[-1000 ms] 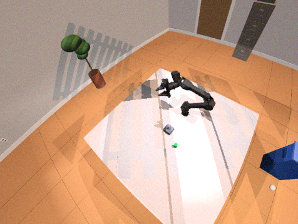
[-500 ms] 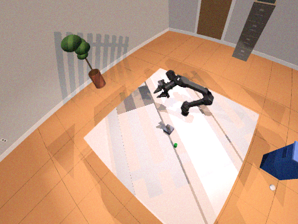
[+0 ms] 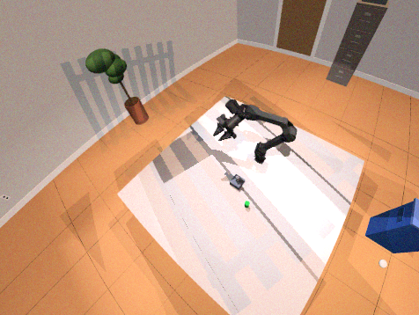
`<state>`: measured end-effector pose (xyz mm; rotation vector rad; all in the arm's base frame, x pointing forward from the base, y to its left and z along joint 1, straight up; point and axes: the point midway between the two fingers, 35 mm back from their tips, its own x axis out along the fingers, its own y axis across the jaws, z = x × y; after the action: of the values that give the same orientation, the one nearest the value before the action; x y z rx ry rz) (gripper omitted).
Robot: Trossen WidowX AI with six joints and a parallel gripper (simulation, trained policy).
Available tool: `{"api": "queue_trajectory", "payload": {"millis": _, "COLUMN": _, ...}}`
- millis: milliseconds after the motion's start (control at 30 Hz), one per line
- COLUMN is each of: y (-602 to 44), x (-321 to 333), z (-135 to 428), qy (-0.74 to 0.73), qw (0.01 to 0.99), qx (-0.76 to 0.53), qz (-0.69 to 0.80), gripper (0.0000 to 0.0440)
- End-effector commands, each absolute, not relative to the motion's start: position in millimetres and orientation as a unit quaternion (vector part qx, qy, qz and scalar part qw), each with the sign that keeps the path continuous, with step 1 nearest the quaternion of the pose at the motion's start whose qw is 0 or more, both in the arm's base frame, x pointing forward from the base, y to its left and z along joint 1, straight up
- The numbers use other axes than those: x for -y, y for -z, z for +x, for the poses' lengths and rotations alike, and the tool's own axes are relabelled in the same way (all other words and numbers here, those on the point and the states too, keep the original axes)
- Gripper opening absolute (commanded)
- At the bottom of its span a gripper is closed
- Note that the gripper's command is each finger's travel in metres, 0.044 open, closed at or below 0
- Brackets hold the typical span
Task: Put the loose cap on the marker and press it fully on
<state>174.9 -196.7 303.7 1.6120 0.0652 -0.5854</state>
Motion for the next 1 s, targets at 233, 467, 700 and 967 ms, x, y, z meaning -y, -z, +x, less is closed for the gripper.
{"api": "queue_trajectory", "payload": {"millis": 233, "y": -297, "x": 197, "z": 194, "qy": 0.252, "qw": 0.654, "qx": -0.086, "qz": 0.708, "gripper": 0.0313}}
{"api": "queue_trajectory", "payload": {"millis": 467, "y": -293, "x": 196, "z": 207, "qy": 0.246, "qw": 0.653, "qx": -0.123, "qz": 0.706, "gripper": 0.0313}}
{"api": "queue_trajectory", "payload": {"millis": 700, "y": -287, "x": 194, "z": 221, "qy": 0.241, "qw": 0.652, "qx": -0.16, "qz": 0.701, "gripper": 0.0313}}
{"api": "queue_trajectory", "payload": {"millis": 967, "y": -281, "x": 191, "z": 237, "qy": 0.234, "qw": 0.651, "qx": -0.201, "qz": 0.694, "gripper": 0.0313}}
